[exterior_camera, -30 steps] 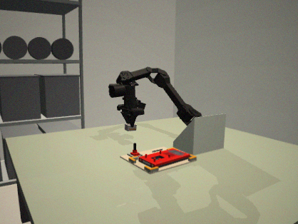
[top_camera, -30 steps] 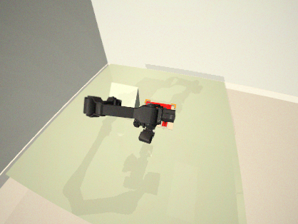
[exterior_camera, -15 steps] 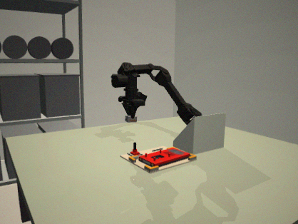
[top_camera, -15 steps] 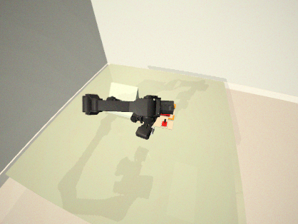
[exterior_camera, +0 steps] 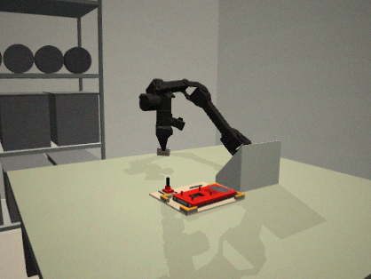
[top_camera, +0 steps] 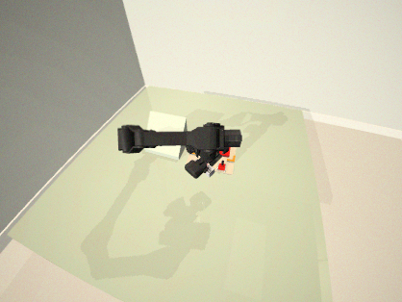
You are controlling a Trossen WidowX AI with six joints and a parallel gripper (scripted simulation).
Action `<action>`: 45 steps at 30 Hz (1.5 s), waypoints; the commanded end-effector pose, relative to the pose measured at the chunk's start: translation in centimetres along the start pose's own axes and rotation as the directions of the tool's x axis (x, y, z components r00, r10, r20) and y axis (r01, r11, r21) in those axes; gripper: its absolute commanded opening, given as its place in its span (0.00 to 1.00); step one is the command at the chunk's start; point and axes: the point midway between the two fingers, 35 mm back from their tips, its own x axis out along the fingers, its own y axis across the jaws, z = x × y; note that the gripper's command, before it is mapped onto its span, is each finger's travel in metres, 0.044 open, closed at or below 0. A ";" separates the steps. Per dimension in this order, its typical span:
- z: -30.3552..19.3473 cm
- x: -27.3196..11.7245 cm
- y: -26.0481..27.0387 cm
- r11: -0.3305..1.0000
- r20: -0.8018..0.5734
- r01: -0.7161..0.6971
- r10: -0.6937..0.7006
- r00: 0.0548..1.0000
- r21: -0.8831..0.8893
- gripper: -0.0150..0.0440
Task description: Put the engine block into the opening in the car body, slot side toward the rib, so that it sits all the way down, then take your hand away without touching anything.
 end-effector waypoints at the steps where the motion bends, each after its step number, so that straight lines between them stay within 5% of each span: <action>1: 0.3 0.2 -1.2 0.995 0.003 0.006 -0.006 1.000 0.104 0.25; 21: 1.7 1.6 -6.8 0.761 0.007 0.005 -0.013 1.000 0.649 0.25; 45: 4.3 3.4 -13.0 0.142 0.010 -0.007 -0.016 1.000 0.990 0.25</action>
